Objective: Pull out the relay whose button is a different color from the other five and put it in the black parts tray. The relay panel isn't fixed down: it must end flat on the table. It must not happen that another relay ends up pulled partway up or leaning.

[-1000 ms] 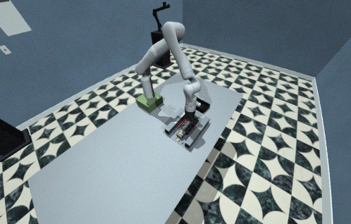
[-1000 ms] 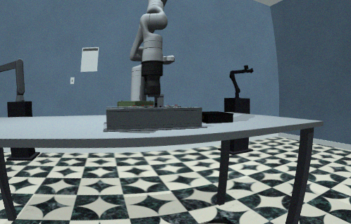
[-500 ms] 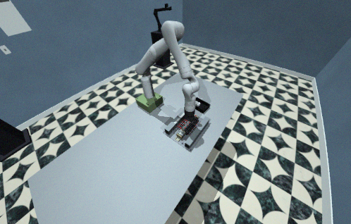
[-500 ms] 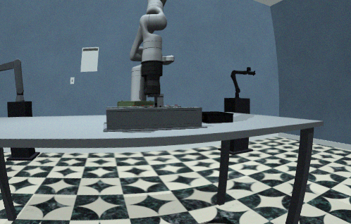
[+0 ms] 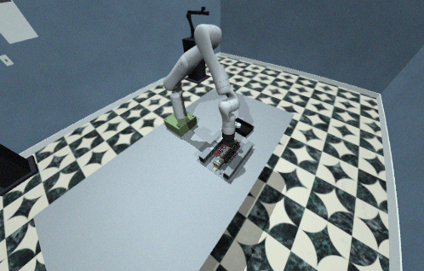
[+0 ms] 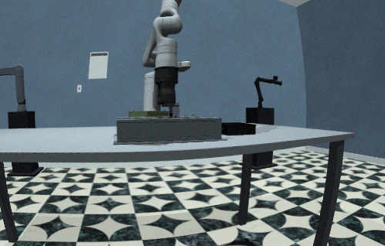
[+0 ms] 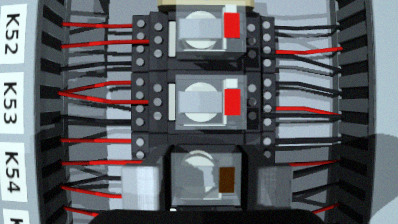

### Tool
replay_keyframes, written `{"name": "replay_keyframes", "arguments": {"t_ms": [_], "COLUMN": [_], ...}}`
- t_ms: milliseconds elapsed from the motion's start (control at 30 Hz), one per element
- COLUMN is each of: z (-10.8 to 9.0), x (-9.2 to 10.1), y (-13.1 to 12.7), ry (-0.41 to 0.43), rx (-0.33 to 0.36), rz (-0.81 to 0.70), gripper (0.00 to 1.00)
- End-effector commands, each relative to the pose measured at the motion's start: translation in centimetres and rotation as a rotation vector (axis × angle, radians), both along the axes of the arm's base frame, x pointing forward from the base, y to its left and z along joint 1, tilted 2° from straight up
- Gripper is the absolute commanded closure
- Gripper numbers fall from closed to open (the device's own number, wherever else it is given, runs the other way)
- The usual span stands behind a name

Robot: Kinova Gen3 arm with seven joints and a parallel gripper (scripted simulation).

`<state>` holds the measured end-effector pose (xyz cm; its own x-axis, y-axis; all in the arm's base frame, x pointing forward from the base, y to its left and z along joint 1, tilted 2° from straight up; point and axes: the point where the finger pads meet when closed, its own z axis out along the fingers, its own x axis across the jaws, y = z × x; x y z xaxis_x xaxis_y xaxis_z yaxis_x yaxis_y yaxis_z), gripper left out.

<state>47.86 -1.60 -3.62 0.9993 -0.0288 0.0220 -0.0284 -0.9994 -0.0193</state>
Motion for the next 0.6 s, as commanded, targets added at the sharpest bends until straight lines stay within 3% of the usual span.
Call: {"name": "replay_keyframes", "arguments": {"t_ms": [0,567], "z": [0.09,0.1], "x": [0.07,0.15], "y": [-0.01,-0.01], "ry": [-0.002,0.025], "rx": [0.0,0.001], "rz": [0.0,0.0], "gripper": [1.0,1.0]}}
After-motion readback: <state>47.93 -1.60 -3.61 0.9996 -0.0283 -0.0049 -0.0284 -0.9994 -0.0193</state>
